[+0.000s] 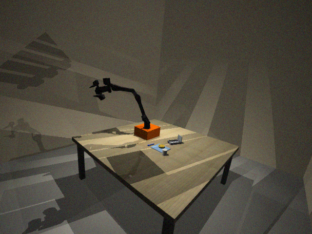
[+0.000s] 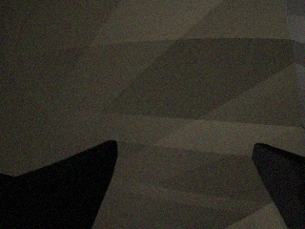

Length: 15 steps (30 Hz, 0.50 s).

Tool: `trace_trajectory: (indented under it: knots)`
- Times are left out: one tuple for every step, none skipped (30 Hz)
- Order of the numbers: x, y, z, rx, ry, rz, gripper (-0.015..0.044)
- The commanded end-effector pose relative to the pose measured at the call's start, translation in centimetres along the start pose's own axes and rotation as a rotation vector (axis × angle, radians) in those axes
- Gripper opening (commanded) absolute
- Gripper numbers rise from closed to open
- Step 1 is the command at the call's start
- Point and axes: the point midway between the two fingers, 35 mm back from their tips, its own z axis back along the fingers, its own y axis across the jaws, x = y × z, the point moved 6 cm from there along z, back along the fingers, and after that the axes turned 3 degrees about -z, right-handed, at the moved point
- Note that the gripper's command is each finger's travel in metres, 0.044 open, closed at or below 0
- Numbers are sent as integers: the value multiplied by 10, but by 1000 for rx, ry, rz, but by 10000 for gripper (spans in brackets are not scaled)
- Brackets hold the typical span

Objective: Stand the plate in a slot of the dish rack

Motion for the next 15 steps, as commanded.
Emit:
trace_trajectory:
  knots:
    - [-13, -22, -19, -50, 31, 57, 400]
    - [-16, -26, -22, -57, 45, 74, 400]
    - [-20, -30, -24, -63, 59, 91, 400]
    - [-23, -35, -29, -74, 64, 102, 400]
    - [-26, -40, -33, -86, 69, 113, 400]
    - [-29, -45, -37, -97, 73, 125, 400]
    - [-33, -51, -40, -109, 78, 136, 400]
    - [-36, -56, -44, -121, 83, 148, 400]
    - [-40, -61, -48, -132, 88, 160, 400]
    - [-43, -67, -51, -144, 93, 171, 400]
    - [-47, -73, -55, -156, 99, 183, 400]
    - [-51, -78, -58, -168, 105, 195, 400]
    - [-54, -84, -61, -180, 110, 207, 400]
    - [-58, -89, -65, -192, 116, 219, 400]
    - [-62, -95, -68, -204, 123, 231, 400]
